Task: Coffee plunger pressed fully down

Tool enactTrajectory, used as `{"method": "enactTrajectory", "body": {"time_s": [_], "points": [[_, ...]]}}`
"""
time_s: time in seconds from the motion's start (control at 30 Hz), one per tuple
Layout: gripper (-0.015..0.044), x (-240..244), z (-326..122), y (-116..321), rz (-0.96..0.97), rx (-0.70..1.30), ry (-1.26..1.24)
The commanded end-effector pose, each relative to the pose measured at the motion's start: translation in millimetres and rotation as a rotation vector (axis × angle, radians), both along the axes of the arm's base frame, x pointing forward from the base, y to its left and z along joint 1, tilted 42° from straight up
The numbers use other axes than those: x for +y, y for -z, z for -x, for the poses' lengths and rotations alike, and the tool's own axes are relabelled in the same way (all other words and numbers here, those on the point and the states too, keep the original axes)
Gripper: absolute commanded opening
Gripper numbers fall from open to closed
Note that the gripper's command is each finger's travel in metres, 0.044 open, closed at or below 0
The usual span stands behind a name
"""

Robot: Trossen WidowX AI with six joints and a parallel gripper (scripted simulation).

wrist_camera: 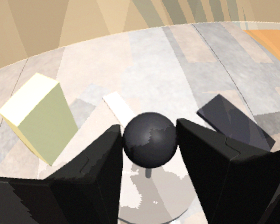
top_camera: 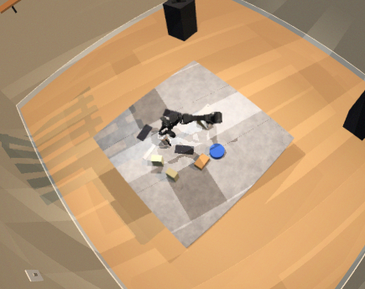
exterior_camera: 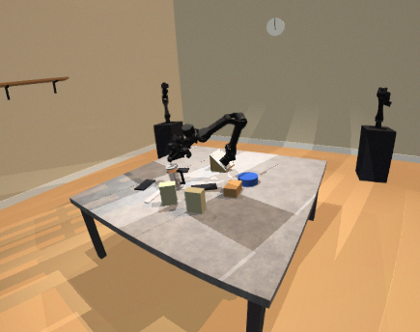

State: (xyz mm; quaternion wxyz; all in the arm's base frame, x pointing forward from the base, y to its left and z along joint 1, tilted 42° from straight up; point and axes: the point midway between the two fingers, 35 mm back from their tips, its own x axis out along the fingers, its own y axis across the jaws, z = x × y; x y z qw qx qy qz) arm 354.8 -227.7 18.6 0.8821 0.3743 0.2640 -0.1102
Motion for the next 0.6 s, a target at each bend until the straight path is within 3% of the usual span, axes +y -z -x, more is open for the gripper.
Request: {"method": "enactTrajectory", "body": {"time_s": [0.0,0.57], "points": [[0.012,8.8,-0.2,9.9,-0.036,0.022,-0.016],[0.012,6.8,-1.5,10.3,-0.036,0.022,-0.016]]}}
